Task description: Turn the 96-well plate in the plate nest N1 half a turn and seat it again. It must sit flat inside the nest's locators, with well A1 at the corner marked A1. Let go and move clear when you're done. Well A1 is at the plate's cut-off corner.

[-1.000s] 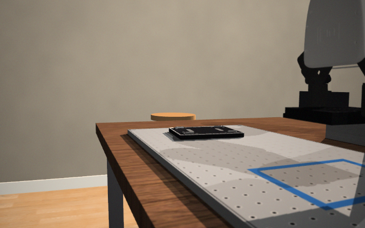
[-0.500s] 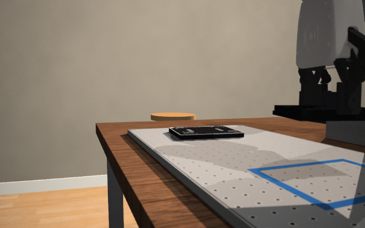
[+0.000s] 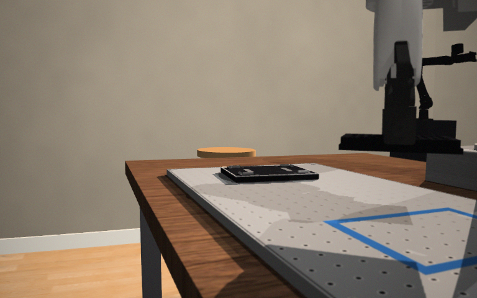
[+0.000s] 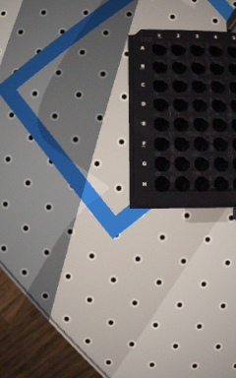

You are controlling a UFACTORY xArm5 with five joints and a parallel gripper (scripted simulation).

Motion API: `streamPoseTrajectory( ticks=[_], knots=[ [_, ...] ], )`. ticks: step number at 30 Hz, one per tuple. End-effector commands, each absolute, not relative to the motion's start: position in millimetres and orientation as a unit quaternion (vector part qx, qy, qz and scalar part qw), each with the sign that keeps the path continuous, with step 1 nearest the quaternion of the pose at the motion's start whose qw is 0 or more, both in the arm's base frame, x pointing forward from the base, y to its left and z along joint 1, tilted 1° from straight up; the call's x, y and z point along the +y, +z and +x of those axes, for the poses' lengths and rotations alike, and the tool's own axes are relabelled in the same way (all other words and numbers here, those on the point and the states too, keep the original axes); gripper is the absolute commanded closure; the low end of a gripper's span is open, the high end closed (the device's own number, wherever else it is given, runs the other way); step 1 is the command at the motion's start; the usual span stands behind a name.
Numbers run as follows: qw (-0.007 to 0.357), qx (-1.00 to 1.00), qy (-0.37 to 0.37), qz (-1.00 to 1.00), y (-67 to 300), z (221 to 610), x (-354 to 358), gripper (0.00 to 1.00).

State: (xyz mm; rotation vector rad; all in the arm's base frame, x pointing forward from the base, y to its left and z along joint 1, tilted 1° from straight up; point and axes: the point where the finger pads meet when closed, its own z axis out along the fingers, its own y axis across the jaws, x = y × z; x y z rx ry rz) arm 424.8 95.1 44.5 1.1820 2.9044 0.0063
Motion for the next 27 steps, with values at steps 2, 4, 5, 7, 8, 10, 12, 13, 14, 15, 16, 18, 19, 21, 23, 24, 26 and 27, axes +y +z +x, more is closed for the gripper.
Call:
streamPoseTrajectory(
  ticks=[2,4,5,7,8,10,12,13,14,15,16,18,19,21,23,24,26,27],
  knots=[
    [0.010,0.877,-0.002,0.480,47,426,73,1.00],
    [0.010,0.861,-0.001,0.509,47,426,66,1.00],
    [0.010,0.852,-0.001,0.524,47,426,63,1.00],
    [0.010,0.834,-0.001,0.552,48,426,56,1.00],
    [0.010,0.825,-0.001,0.566,48,426,53,1.00],
    [0.010,0.805,0.000,0.593,48,426,46,1.00],
    [0.010,0.795,0.000,0.606,48,426,43,1.00],
    [0.010,0.795,0.000,0.606,48,426,43,1.00],
    [0.010,0.785,0.000,0.619,48,426,39,1.00],
    [0.010,0.775,0.000,0.632,49,426,36,1.00],
    [0.010,0.764,0.000,0.645,49,426,33,1.00],
    [0.010,0.742,0.001,0.670,49,426,26,1.00],
    [0.010,0.731,0.001,0.682,49,426,23,1.00],
    [0.010,0.708,0.001,0.706,49,426,16,1.00],
    [0.010,0.684,0.001,0.730,50,426,9,1.00],
    [0.010,0.672,0.002,0.741,50,426,6,1.00],
    [0.010,0.662,0.002,0.750,50,426,-1,1.00],
    [0.010,0.662,0.002,0.750,50,426,-4,1.00]
  ],
)
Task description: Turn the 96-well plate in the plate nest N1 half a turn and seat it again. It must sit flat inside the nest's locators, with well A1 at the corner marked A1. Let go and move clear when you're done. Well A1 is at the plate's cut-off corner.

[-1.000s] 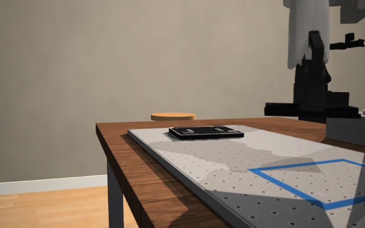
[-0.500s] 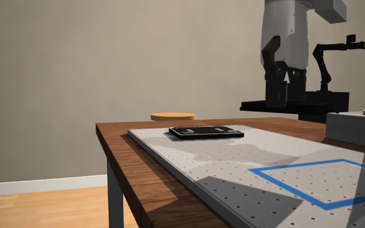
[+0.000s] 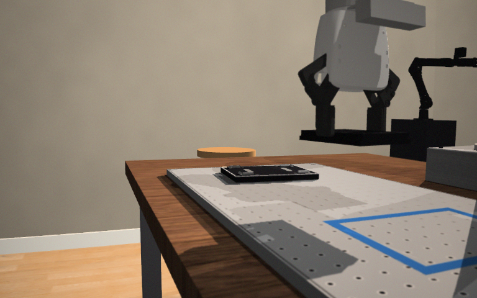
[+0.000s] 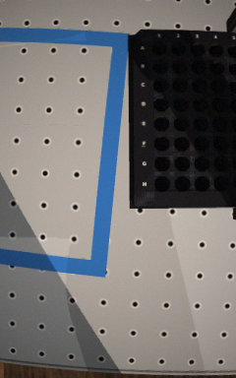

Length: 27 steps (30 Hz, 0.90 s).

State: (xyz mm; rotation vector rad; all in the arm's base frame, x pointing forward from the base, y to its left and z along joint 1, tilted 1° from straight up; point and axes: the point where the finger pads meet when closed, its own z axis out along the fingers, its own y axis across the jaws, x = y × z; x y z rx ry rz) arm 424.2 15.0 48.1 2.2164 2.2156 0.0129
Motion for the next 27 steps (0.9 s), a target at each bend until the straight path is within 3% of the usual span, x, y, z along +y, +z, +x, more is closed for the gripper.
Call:
streamPoseTrajectory(
  ticks=[1,27],
  knots=[
    [0.010,0.662,0.002,0.750,50,426,-7,1.00],
    [0.010,0.662,0.001,0.750,54,425,-81,1.00]
  ],
)
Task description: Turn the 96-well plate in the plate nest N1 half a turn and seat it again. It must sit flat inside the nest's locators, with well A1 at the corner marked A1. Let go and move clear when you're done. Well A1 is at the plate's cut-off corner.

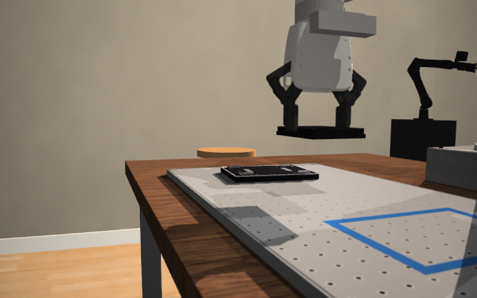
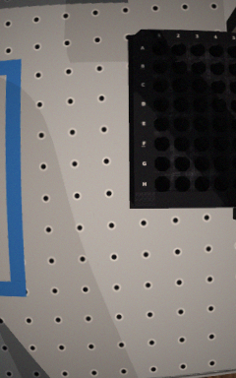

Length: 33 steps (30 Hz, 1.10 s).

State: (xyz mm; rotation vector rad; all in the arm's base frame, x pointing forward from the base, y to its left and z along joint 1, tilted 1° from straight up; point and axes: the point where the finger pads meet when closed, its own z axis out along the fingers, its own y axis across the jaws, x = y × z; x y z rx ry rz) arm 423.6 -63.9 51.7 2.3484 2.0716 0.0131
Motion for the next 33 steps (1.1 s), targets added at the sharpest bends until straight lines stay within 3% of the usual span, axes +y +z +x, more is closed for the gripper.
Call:
streamPoseTrajectory(
  ticks=[1,33],
  knots=[
    [0.010,0.662,0.001,0.750,54,425,-84,1.00],
    [0.010,0.662,0.001,0.750,58,424,-178,1.00]
  ],
)
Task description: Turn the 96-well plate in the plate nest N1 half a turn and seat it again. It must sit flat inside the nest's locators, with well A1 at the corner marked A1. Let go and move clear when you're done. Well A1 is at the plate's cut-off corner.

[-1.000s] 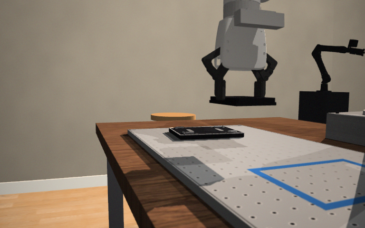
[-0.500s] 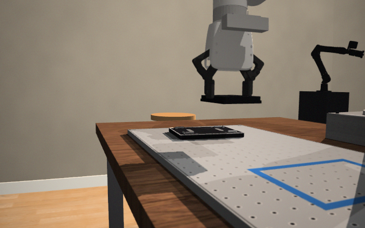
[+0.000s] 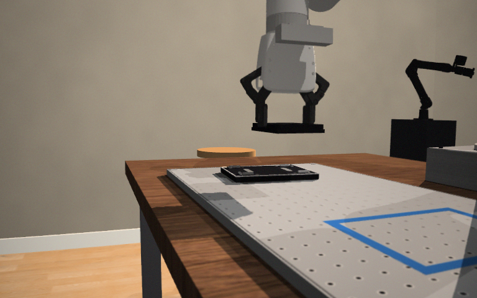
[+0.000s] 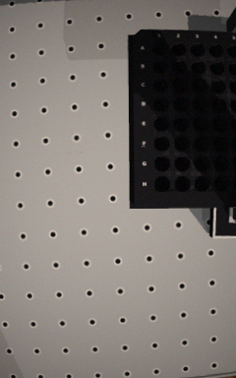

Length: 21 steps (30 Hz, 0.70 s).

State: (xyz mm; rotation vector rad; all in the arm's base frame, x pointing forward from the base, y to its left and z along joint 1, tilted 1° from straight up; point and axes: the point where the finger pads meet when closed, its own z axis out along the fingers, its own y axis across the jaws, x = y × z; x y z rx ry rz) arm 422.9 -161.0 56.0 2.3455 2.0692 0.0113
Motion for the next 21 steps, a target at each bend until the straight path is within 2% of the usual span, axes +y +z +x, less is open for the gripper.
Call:
streamPoseTrajectory(
  ticks=[1,21],
  knots=[
    [0.010,0.662,0.001,0.750,58,424,-181,1.00],
    [0.010,0.662,0.001,0.750,60,424,-225,1.00]
  ],
)
